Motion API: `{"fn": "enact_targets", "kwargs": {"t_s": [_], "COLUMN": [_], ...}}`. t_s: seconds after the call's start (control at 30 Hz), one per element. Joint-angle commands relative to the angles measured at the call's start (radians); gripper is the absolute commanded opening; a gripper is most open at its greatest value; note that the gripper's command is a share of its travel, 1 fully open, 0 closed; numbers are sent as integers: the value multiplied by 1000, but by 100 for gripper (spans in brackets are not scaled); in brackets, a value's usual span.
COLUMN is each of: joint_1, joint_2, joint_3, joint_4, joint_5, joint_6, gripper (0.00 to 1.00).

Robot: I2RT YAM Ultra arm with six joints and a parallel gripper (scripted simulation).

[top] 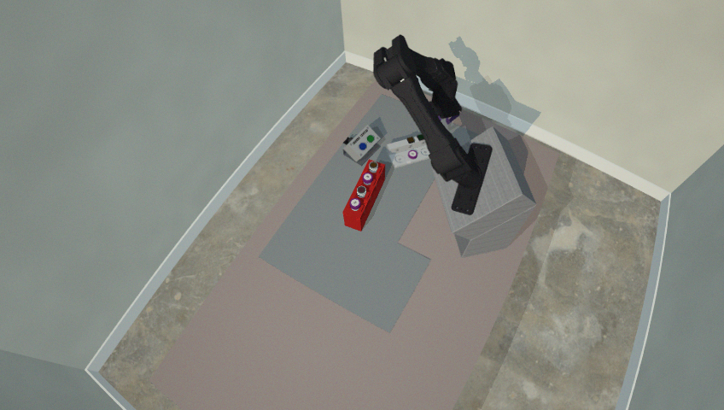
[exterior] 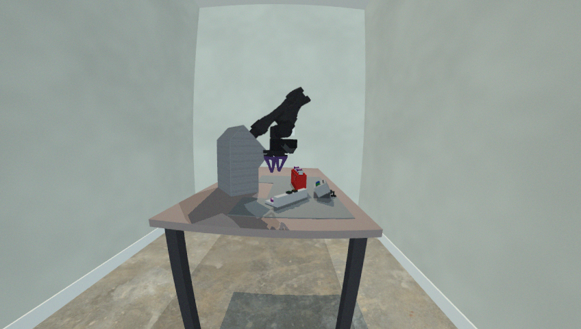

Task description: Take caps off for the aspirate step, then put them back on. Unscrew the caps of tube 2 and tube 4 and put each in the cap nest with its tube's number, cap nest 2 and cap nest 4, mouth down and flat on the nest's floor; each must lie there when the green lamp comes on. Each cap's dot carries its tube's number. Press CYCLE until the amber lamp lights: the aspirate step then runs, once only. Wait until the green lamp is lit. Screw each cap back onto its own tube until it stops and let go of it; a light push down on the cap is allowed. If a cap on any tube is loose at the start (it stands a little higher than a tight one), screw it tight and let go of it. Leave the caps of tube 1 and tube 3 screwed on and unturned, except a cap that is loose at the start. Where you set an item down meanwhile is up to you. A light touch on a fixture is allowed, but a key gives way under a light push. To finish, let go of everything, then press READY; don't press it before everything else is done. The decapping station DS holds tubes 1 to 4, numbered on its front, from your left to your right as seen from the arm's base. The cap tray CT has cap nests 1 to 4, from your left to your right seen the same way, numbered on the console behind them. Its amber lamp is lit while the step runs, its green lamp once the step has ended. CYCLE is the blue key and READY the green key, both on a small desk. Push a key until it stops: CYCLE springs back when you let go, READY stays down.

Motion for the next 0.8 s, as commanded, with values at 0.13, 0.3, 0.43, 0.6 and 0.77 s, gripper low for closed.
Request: {"fn": "enact_targets", "kwargs": {"t_s": [0.13,0.3,0.43,0.6,0.77], "joint_1": [-13,-13,51,137,200], "joint_2": [-7,-7,-63,-132,-178], "joint_3": [4,4,-27,-53,-62], "joint_4": [0,0,34,71,91], "joint_5": [1,1,-6,-9,-7], "joint_6": [-1,-1,-164,-293,-207], "gripper": [47,47,0,0,0]}}
